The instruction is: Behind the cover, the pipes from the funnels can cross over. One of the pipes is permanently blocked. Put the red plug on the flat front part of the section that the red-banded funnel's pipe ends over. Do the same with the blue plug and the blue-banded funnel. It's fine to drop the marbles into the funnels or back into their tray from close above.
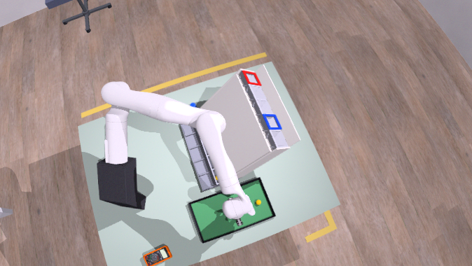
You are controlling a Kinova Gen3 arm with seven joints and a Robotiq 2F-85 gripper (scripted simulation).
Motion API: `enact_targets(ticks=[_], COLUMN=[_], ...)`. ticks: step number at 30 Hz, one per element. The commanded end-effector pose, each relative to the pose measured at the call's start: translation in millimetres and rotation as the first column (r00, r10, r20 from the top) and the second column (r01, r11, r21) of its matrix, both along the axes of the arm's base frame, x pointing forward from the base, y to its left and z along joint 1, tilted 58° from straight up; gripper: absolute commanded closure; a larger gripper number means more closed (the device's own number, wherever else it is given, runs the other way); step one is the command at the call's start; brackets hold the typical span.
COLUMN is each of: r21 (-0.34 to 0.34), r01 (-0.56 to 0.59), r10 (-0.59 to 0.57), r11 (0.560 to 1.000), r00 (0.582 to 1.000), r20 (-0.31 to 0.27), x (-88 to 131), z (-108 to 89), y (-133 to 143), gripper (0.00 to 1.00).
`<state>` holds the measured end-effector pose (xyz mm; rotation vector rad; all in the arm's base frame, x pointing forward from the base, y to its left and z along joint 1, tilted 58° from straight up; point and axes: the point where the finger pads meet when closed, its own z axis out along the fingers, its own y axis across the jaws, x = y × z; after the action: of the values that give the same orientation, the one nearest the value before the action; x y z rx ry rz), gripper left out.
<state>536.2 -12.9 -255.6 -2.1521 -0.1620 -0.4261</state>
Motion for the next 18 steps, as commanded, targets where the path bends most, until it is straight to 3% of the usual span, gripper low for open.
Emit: enact_targets(ticks=[1, 18], r21=[-0.001, -0.001], r01=[0.001, 0.001], r10=[-0.001, -0.001], r11=[1.0, 1.0], r00=[1.0, 1.0], r20=[0.001, 0.001], x=[0.4, 2.2], z=[0.2, -4.8], y=[-1.1, 4.9], gripper=[0.5, 0.5])
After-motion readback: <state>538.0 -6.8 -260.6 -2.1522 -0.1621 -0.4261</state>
